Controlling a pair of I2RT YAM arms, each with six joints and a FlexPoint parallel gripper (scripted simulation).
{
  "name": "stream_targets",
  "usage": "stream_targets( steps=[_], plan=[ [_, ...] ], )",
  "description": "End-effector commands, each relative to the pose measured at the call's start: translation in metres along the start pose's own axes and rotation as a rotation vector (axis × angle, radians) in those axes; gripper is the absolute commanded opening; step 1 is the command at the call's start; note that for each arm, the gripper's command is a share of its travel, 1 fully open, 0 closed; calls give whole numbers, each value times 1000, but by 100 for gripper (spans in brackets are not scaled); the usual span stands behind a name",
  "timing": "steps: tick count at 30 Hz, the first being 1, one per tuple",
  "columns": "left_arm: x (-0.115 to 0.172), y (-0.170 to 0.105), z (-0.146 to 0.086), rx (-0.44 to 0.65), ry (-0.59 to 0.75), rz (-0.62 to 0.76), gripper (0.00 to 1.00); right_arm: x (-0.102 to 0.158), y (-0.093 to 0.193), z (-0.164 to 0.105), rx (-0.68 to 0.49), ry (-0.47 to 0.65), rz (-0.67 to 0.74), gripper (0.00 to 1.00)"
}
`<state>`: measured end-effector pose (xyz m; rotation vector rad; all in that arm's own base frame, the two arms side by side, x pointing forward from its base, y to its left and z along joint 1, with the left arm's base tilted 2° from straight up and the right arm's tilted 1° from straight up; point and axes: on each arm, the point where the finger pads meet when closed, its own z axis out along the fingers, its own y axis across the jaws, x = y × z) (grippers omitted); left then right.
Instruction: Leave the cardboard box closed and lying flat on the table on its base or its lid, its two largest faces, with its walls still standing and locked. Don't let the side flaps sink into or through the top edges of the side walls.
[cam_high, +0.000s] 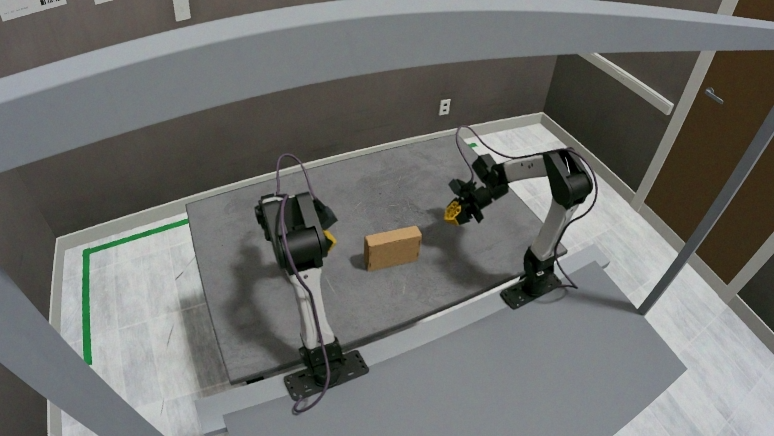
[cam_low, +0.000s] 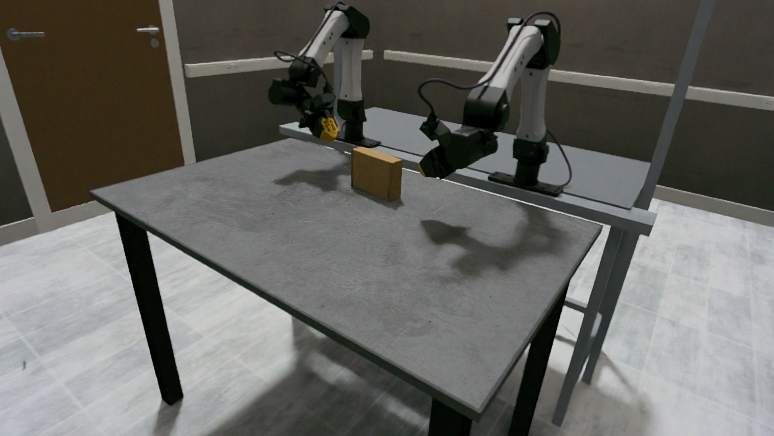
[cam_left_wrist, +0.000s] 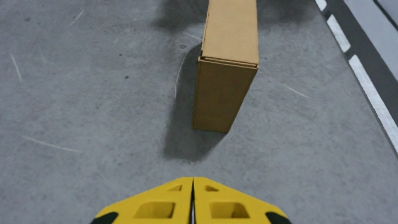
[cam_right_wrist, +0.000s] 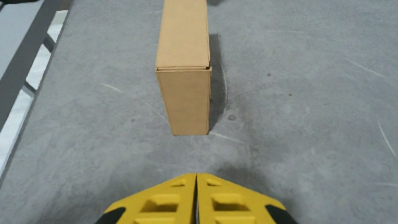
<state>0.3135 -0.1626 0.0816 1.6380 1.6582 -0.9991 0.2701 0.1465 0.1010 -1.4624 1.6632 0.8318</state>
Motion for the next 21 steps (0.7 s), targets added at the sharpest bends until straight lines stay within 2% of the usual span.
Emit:
stream_targets(
  steps=[1, 5, 7, 10, 12, 15, 17, 18, 21],
  plan=[
    [-6, 0, -3, 46, -36, 70, 0, -4, -1, -3, 3, -11, -11, 0],
    [-5, 1, -4, 66, -59, 110, 0, -4, -1, -3, 3, -11, -11, 0],
    [-2, 0, 0, 71, -58, 113, 0, 8, 3, 3, -9, -15, 10, 0],
    [3, 1, 3, 70, -56, 115, 0, 12, 1, 5, -5, -16, 5, 0],
    [14, -10, 9, 92, -55, 79, 0, 15, 2, 7, -6, -16, 10, 0],
    [18, -4, 12, 76, -53, 106, 0, 20, 2, 10, -6, -16, 10, 0],
    [18, -4, 12, 76, -53, 106, 0, 20, 2, 10, -6, -16, 10, 0],
    [9, 4, 11, 67, -50, 139, 0, 10, -7, 10, -2, -21, -11, 0],
    [10, 4, 16, 81, -48, 101, 0, 10, -7, 14, -14, -21, 6, 0]
  ],
)
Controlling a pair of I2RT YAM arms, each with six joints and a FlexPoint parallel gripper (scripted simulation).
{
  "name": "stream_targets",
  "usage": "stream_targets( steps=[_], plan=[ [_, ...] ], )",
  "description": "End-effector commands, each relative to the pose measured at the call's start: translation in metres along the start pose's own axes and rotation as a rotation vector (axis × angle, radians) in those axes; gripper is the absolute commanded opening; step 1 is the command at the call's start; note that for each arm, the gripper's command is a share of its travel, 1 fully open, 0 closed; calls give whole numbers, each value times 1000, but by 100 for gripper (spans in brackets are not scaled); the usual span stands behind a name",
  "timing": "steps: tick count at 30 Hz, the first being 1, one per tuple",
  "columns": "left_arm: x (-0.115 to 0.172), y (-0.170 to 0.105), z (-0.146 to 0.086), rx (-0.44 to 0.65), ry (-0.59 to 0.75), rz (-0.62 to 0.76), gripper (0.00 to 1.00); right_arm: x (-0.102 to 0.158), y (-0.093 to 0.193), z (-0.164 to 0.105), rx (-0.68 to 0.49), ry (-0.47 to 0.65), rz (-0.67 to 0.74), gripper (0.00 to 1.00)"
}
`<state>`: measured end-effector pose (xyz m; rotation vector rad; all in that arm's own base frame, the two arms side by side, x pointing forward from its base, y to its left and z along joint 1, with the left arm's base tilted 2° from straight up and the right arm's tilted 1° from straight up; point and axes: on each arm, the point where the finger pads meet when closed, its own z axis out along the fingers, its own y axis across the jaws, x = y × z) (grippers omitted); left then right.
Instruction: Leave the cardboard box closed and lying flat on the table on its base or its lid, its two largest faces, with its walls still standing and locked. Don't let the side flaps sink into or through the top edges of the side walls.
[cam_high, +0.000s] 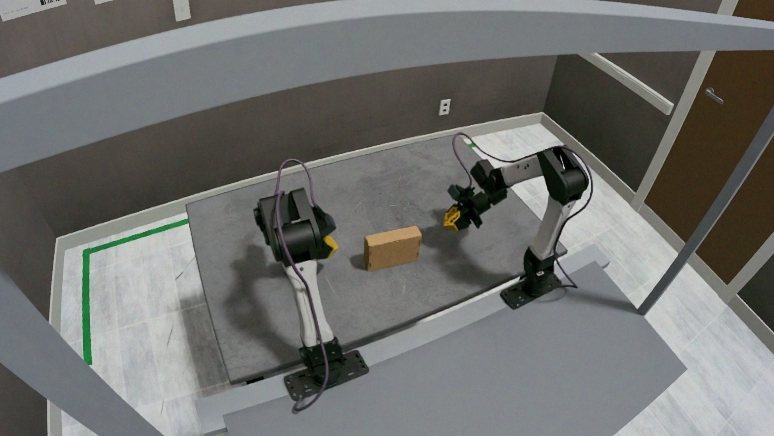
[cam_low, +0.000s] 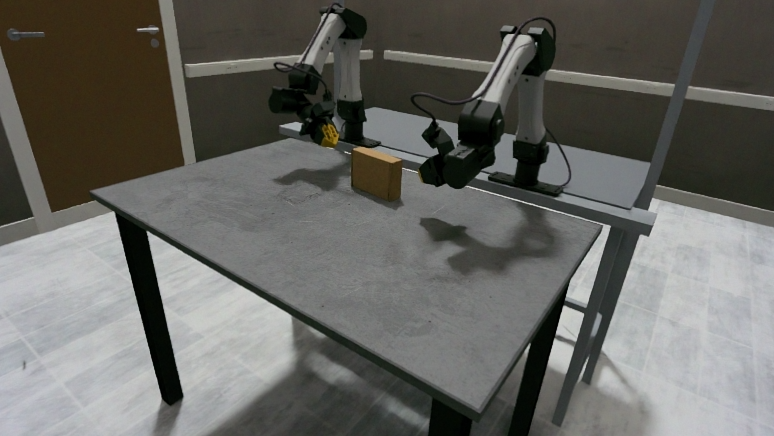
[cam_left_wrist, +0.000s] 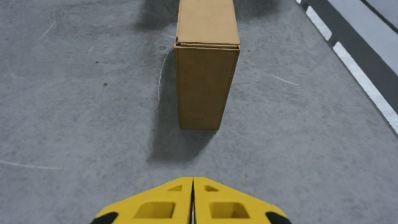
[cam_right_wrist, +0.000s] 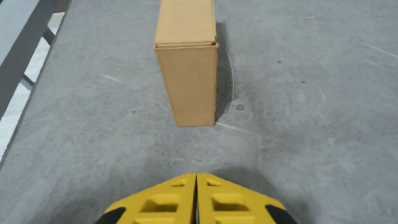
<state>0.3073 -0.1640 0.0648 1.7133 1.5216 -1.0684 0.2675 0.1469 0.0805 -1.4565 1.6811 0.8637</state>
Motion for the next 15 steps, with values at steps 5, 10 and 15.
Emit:
stream_targets(
  steps=[5, 10, 15],
  plan=[
    [-2, 11, 10, 15, -4, -15, 0, -8, -11, 9, -14, -21, 11, 0],
    [-3, 8, 16, 44, -7, -67, 0, -8, -12, 15, -32, -21, 42, 0],
    [-4, 9, 19, 56, -6, -85, 0, -8, -13, 18, -42, -21, 59, 0]
  ],
)
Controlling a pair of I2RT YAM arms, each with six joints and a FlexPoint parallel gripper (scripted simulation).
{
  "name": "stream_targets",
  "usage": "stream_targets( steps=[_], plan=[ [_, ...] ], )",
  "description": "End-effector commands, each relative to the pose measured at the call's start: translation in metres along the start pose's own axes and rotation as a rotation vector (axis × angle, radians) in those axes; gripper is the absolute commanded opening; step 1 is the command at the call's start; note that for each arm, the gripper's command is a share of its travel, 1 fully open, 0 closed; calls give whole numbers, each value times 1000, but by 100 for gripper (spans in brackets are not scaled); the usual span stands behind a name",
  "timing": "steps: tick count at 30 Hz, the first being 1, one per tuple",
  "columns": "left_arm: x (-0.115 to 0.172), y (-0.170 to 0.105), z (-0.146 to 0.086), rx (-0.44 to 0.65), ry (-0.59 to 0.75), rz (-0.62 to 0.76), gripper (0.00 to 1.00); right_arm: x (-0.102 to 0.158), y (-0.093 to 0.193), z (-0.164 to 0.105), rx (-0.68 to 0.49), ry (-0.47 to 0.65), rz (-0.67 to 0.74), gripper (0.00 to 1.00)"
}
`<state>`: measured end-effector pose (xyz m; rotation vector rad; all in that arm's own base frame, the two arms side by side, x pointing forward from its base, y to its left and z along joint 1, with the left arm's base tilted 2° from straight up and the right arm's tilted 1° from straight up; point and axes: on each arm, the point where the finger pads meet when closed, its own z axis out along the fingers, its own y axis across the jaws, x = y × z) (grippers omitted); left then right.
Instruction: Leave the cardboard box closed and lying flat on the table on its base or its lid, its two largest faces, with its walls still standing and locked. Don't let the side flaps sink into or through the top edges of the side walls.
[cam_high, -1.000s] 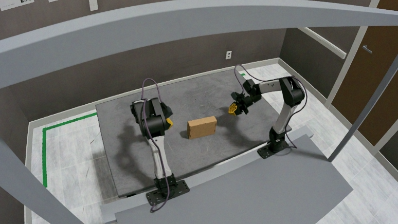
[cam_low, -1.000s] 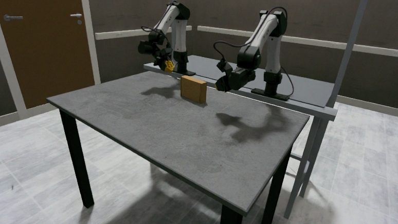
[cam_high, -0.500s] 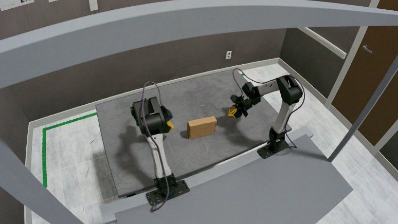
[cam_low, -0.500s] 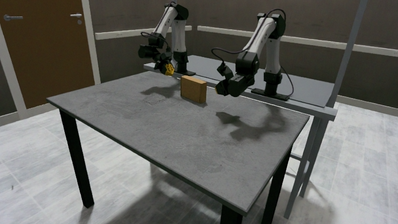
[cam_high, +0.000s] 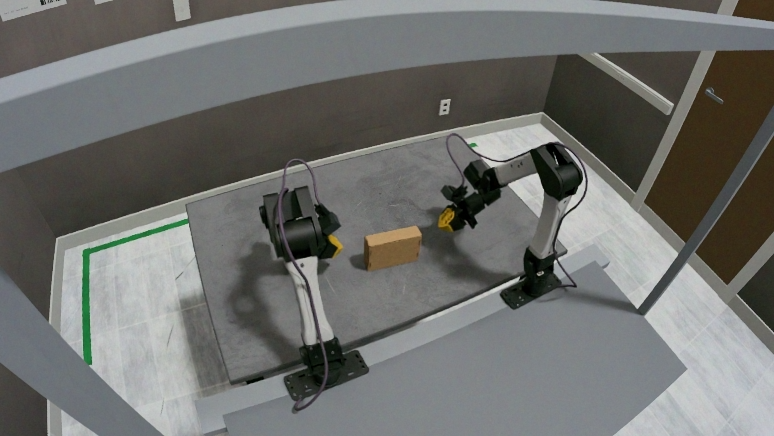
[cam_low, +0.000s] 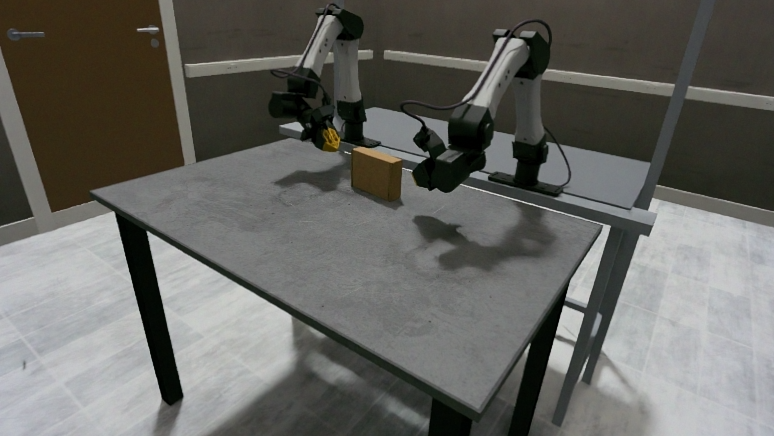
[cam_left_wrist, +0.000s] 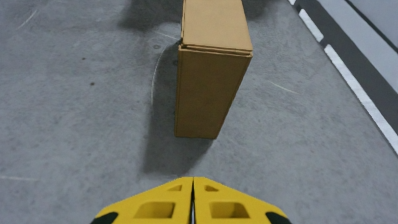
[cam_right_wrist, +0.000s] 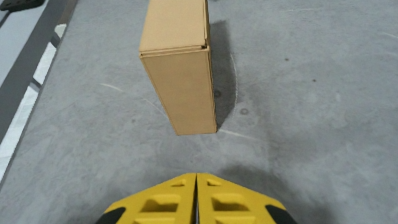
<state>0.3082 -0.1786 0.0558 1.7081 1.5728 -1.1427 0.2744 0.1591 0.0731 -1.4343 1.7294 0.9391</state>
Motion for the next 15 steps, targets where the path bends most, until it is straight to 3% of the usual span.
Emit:
stream_targets(
  steps=[1, 15],
  plan=[
    [-4, 5, 3, 13, -9, -30, 0, -8, -7, 5, -6, -20, 0, 0],
    [-4, 7, 17, 55, -10, -103, 0, -8, -9, 19, -50, -20, 73, 0]
  ],
)
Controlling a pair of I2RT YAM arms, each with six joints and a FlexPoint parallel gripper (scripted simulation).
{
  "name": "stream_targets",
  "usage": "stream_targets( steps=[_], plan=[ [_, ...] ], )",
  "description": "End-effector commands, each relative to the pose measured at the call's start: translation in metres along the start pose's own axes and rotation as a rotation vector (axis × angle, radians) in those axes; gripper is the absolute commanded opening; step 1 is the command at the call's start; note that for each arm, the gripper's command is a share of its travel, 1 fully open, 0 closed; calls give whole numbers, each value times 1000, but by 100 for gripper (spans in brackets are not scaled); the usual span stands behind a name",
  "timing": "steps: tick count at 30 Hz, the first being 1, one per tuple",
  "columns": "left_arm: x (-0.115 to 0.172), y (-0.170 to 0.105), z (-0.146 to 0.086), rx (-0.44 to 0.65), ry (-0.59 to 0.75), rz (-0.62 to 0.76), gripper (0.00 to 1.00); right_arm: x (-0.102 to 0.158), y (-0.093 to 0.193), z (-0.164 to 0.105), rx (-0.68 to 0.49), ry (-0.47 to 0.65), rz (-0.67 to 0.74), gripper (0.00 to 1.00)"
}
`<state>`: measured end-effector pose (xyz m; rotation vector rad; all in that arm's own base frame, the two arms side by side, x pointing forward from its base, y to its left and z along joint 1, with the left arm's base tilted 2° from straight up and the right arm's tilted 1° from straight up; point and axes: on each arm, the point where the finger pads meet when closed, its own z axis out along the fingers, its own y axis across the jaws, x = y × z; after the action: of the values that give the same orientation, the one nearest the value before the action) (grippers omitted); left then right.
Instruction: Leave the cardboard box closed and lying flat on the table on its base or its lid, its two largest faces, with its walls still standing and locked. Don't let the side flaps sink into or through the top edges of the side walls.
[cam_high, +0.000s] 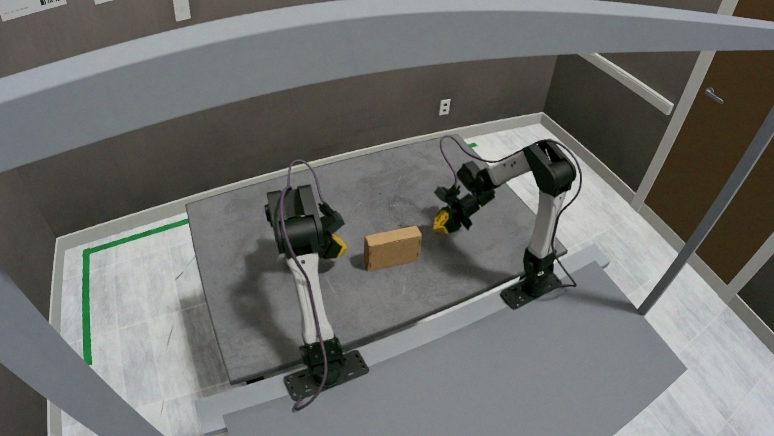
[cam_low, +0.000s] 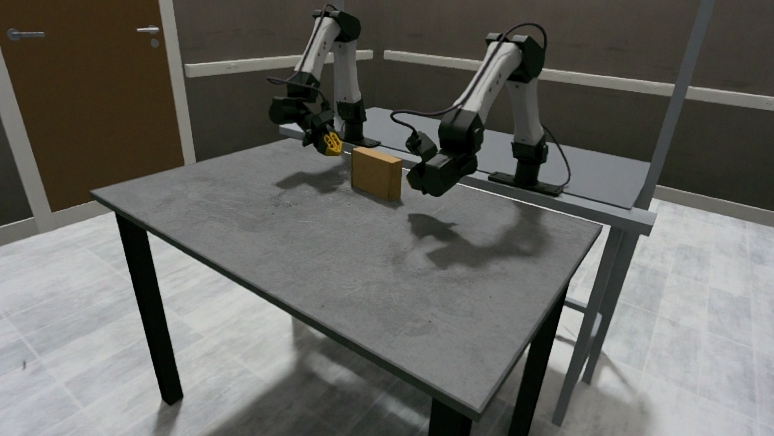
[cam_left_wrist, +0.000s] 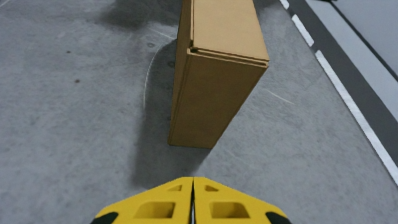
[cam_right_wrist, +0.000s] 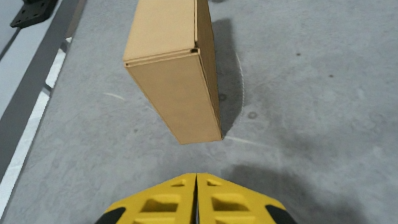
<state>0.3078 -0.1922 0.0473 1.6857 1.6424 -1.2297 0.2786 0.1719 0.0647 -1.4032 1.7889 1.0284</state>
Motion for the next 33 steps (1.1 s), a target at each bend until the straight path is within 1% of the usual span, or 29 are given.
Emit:
stream_targets(
  steps=[1, 33],
  plan=[
    [-4, 4, 1, 10, -8, -28, 0, -8, -6, 4, -7, -21, -3, 0],
    [-4, 5, 36, 115, -9, -204, 0, -7, -7, 38, -112, -20, 175, 0]
  ],
)
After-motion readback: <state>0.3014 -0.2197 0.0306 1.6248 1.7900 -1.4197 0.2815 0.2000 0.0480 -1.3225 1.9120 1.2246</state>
